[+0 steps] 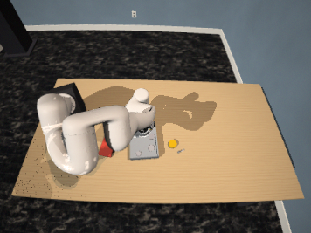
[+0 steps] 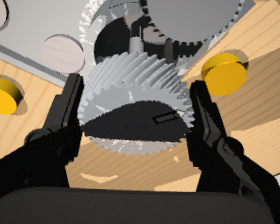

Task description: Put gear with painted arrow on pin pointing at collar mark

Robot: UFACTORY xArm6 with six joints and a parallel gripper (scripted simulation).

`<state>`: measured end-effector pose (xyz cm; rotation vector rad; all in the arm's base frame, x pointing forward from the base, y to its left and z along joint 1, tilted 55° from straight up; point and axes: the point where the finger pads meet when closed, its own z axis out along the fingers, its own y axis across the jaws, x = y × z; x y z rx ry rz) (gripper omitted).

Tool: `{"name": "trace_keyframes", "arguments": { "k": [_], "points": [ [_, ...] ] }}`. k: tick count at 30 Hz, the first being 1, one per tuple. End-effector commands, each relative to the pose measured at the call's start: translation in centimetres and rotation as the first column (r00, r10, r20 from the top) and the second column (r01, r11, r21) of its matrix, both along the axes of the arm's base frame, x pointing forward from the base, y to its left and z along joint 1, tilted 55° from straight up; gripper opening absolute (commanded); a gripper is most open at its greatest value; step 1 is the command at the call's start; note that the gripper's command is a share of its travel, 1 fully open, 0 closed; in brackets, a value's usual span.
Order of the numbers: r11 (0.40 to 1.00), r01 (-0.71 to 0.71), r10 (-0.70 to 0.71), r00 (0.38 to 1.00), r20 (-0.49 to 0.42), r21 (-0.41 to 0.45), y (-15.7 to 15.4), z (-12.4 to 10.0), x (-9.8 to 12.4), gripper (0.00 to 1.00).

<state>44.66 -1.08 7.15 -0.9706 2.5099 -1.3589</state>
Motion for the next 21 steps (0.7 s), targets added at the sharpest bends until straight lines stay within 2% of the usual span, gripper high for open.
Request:
{"name": "trace_keyframes", "arguments": {
  "k": [1,4,6,9,21],
  "points": [
    [0.993,0.093,-0.102,0.986,0.134,0.074,0.1,0.06,0.06,0.0],
    [0.981,0.146,-0.169,0.965,0.201,0.125,0.1,0.06,0.06,0.0],
    [0.981,0.146,-0.169,0.965,0.201,0.125,0.1,0.06,0.06,0.0],
    [0.965,0.192,-0.234,0.936,0.261,0.177,0.1,0.06,0.06,0.0],
    [0.874,0.312,-0.461,0.779,0.426,0.373,0.1,0.06,0.06,0.0]
  ]
}}
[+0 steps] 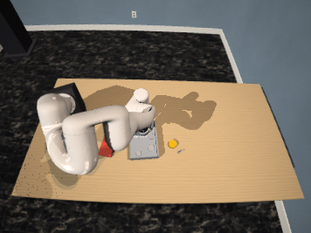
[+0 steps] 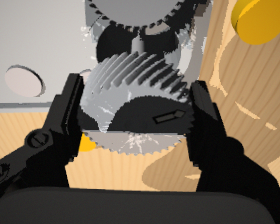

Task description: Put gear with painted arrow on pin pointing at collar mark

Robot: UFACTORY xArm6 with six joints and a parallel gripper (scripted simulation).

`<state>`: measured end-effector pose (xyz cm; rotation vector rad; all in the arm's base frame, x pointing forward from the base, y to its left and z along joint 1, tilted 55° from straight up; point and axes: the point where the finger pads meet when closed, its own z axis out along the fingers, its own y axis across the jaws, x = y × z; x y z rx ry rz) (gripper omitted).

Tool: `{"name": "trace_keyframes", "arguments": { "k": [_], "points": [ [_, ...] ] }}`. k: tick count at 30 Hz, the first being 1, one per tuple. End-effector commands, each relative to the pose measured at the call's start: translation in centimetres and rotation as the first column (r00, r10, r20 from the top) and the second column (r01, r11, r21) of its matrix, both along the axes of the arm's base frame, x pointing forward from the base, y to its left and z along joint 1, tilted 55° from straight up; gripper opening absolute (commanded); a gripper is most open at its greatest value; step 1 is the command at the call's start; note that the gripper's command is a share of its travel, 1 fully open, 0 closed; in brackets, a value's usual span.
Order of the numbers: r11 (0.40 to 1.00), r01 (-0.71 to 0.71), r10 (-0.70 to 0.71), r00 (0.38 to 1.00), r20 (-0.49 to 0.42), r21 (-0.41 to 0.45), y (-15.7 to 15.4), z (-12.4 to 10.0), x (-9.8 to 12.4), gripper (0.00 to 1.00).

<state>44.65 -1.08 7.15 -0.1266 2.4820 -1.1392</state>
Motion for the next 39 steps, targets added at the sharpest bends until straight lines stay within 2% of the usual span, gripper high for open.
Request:
{"name": "trace_keyframes", "arguments": {
  "k": [1,17,39],
  "points": [
    [0.998,0.052,-0.055,0.995,0.079,0.04,0.1,0.06,0.06,0.0],
    [0.966,0.19,-0.231,0.939,0.254,0.175,0.1,0.06,0.06,0.0],
    [0.946,0.23,-0.293,0.906,0.307,0.227,0.1,0.06,0.06,0.0]
  ]
}}
